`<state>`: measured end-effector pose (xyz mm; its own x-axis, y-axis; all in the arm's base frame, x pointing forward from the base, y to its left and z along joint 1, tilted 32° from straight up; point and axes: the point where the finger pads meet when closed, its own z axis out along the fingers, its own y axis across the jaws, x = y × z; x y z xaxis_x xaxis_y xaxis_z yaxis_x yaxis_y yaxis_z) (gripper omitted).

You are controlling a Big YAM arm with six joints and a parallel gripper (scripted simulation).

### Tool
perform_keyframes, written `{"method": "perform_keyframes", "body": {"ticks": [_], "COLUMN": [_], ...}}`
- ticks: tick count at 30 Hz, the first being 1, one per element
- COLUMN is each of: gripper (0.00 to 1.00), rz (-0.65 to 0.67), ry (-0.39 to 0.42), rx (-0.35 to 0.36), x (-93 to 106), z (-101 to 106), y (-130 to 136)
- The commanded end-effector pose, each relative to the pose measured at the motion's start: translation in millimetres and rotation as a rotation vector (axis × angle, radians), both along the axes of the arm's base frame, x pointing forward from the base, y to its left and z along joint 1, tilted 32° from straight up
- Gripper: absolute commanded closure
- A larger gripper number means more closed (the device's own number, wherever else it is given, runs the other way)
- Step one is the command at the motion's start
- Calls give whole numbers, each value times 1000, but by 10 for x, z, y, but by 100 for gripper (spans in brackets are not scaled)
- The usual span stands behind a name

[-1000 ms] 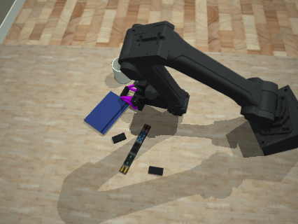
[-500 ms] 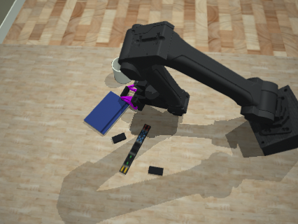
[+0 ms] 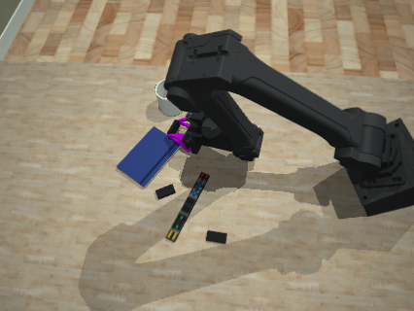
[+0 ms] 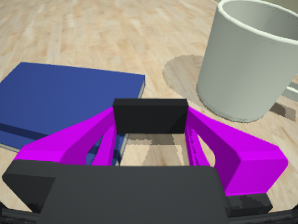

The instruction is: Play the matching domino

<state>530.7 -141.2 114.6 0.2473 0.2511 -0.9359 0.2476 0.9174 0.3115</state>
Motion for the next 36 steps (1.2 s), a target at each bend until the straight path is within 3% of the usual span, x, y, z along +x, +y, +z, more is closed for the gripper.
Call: {"method": "perform_keyframes", "body": {"ticks": [1,11,12,28,29,36], "gripper": [52,52,52,52,52,52], "rz": [0,1,-2,0,-2,0], "ry": [-47,-65,-11,-63,-10,-50], "rx": [-17,-23,-3,-23,-3,-18], "x": [11,17,-2,16,-2,11], "z": [47,52,28,44,20,33], "y": [15,25,-5,27,-4,21]}}
